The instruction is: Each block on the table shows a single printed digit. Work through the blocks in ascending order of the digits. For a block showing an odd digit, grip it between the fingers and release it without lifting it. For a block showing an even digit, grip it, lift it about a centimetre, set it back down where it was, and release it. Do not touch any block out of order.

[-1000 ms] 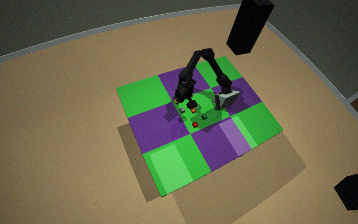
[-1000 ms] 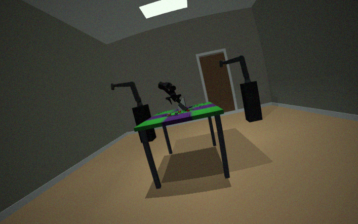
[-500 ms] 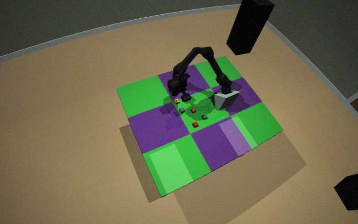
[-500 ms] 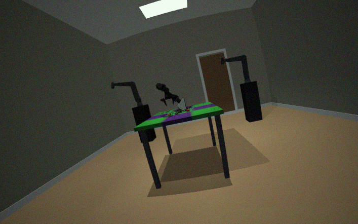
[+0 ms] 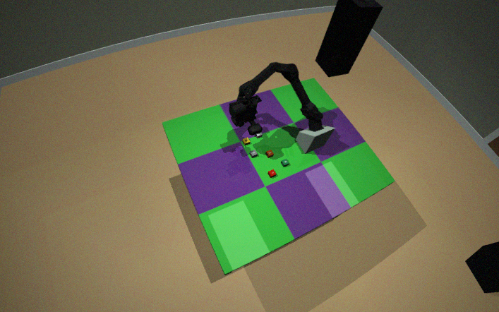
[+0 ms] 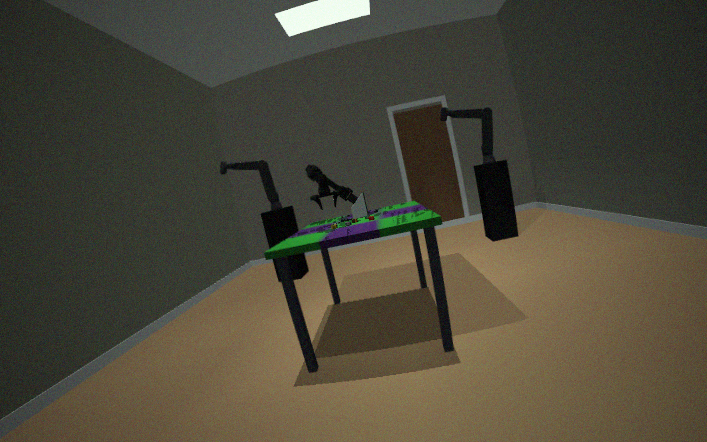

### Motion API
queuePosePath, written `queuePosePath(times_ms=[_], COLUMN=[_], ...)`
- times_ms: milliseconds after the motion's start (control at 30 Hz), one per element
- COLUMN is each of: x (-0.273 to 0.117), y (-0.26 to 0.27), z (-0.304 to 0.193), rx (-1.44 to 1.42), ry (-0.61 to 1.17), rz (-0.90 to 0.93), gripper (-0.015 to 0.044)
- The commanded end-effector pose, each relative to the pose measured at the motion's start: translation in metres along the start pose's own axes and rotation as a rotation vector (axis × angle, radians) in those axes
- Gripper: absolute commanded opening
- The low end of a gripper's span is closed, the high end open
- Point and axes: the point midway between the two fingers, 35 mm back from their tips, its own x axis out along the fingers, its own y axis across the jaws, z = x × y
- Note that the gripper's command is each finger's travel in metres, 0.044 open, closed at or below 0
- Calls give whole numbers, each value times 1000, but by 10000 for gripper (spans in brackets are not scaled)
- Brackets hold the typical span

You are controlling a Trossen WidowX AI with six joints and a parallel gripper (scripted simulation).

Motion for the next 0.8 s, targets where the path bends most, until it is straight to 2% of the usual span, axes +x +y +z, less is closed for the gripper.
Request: queuePosePath(times_ms=[0, 267, 500, 767], x=[0, 0, -3, -1], y=[-1, 3, 124, 249], z=[0, 0, 1, -46], rx=[-7, -8, -13, -9], ry=[3, 2, 0, 4], rz=[-1, 1, 35, 14], gripper=[400, 400, 400, 400])
